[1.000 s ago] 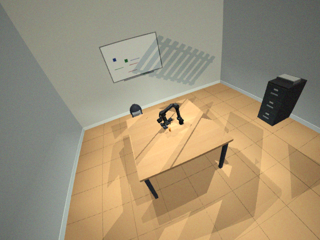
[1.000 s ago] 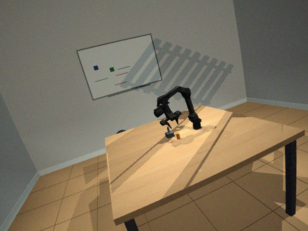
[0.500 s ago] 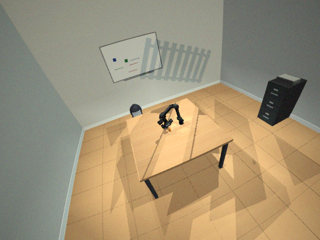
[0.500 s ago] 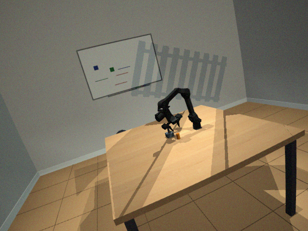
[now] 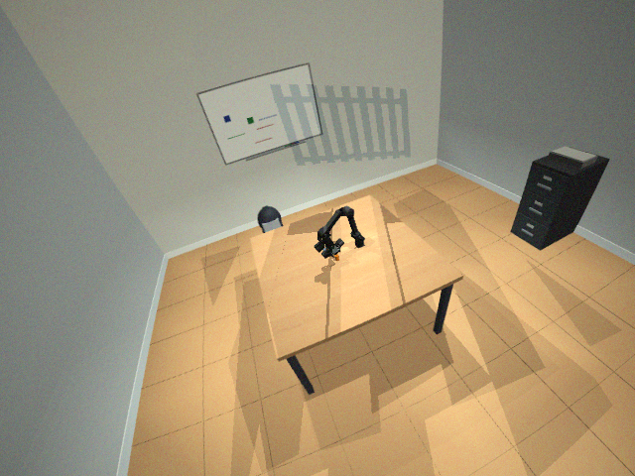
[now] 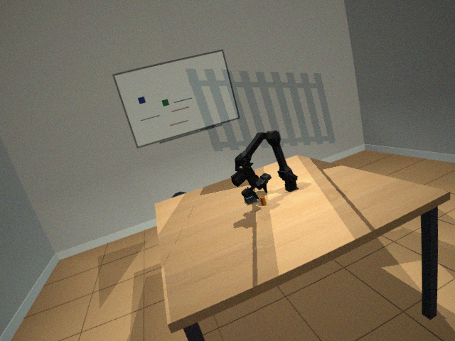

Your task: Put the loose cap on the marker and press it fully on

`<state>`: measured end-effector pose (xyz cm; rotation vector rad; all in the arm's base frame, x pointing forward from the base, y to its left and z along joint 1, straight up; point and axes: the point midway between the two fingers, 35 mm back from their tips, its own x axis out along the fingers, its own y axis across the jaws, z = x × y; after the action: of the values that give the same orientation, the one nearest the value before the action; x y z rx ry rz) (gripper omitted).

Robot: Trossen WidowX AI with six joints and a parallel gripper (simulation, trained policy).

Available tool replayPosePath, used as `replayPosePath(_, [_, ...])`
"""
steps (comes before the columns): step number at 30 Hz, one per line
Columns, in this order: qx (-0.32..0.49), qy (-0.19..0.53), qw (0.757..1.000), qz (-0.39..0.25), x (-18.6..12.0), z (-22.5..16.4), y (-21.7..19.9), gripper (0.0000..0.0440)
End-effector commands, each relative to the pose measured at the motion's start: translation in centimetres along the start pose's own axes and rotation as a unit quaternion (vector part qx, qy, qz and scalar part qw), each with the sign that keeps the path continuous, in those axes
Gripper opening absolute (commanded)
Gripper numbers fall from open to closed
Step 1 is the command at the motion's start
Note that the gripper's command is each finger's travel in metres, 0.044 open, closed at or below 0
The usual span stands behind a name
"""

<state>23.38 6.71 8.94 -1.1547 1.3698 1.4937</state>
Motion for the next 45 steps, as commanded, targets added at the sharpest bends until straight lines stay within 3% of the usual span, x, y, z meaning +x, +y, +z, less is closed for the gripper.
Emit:
replayPosePath(1, [-0.013,0.0,1.0,0.005,1.2,0.1,0.0,0.027])
replayPosePath(8, [-0.035,0.008,0.999,-0.001,2.7,0.0,-0.3,0.0259])
replayPosePath(13, [-0.048,0.015,0.999,-0.009,3.2,-0.1,-0.4,0.0224])
replayPosePath(20, [-0.061,0.023,0.997,-0.032,2.8,-0.2,-0.4,0.006])
replayPosePath(29, [-0.062,0.027,0.994,-0.087,0.0,-0.5,-1.4,0.0095])
replayPosePath(45, [-0.038,0.012,0.99,-0.137,-5.3,-2.3,-1.6,0.0093])
